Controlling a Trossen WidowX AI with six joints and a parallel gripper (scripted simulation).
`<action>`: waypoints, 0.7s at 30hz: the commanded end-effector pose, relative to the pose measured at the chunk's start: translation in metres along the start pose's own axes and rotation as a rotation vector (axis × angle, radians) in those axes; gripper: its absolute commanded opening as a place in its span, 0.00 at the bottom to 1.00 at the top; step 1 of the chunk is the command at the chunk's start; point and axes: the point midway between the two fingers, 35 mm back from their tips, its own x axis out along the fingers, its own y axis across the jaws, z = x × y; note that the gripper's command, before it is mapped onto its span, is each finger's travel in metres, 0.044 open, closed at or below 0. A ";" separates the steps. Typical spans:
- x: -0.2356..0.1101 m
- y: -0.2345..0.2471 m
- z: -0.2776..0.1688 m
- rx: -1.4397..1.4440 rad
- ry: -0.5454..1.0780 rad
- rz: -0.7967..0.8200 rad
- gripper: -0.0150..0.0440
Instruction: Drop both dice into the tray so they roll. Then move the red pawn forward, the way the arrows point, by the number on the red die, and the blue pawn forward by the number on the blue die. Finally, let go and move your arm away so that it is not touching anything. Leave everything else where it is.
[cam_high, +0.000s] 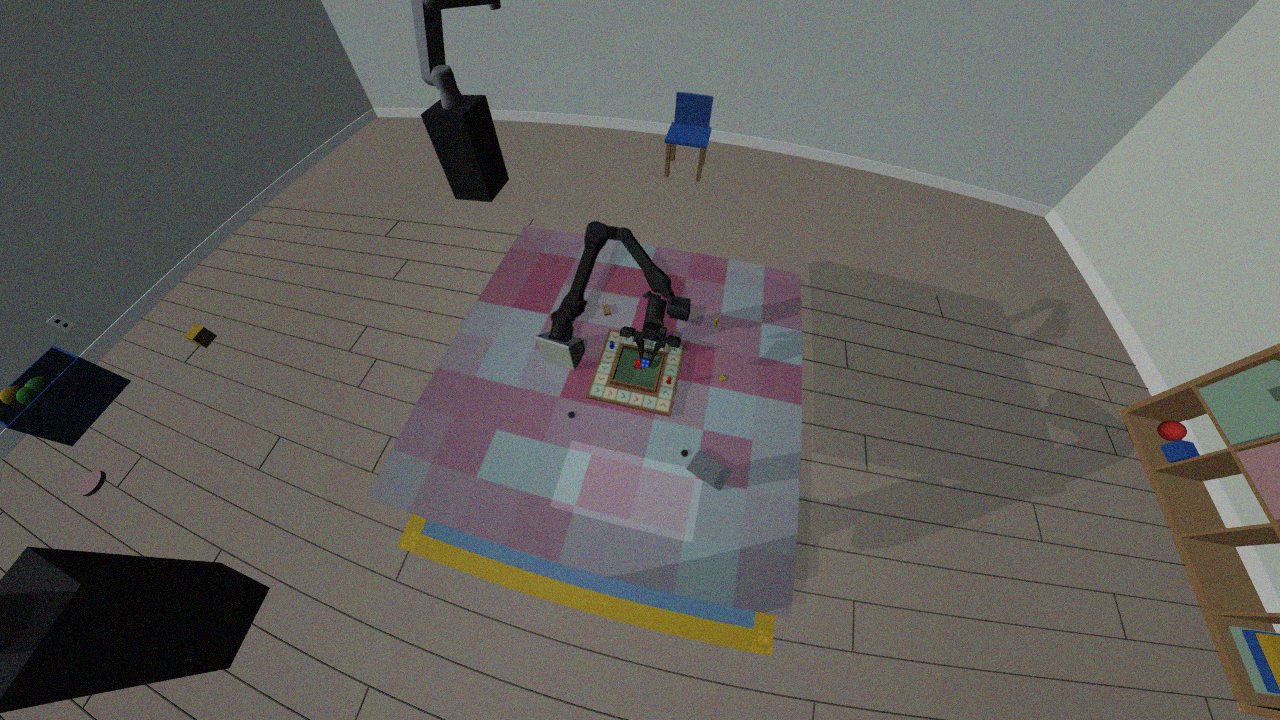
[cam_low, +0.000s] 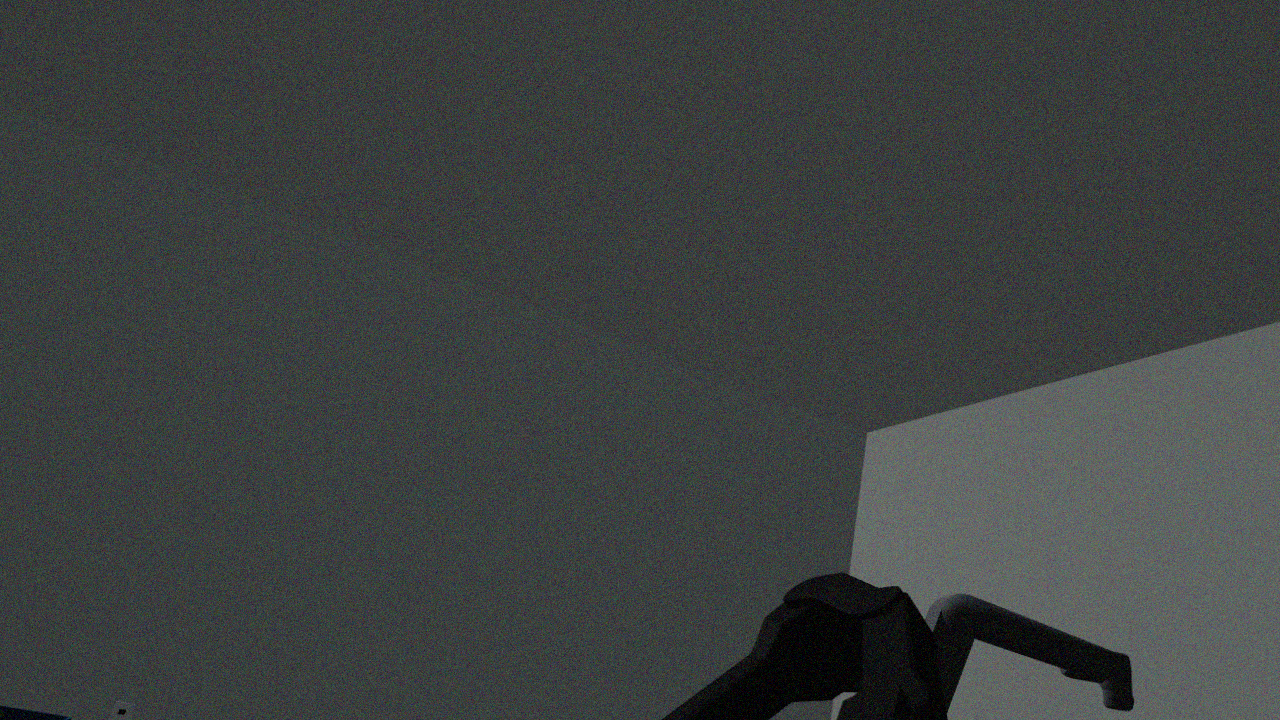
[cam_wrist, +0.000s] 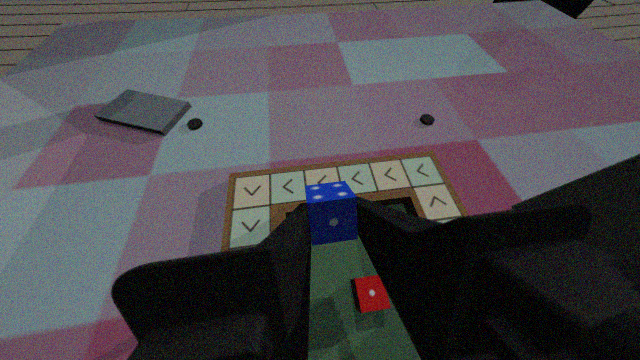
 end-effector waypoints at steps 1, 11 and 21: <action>0.000 0.000 0.000 0.000 0.000 -0.001 0.25; 0.000 0.000 0.000 0.000 0.000 -0.001 0.57; -0.025 -0.005 0.030 -0.001 0.007 -0.008 1.00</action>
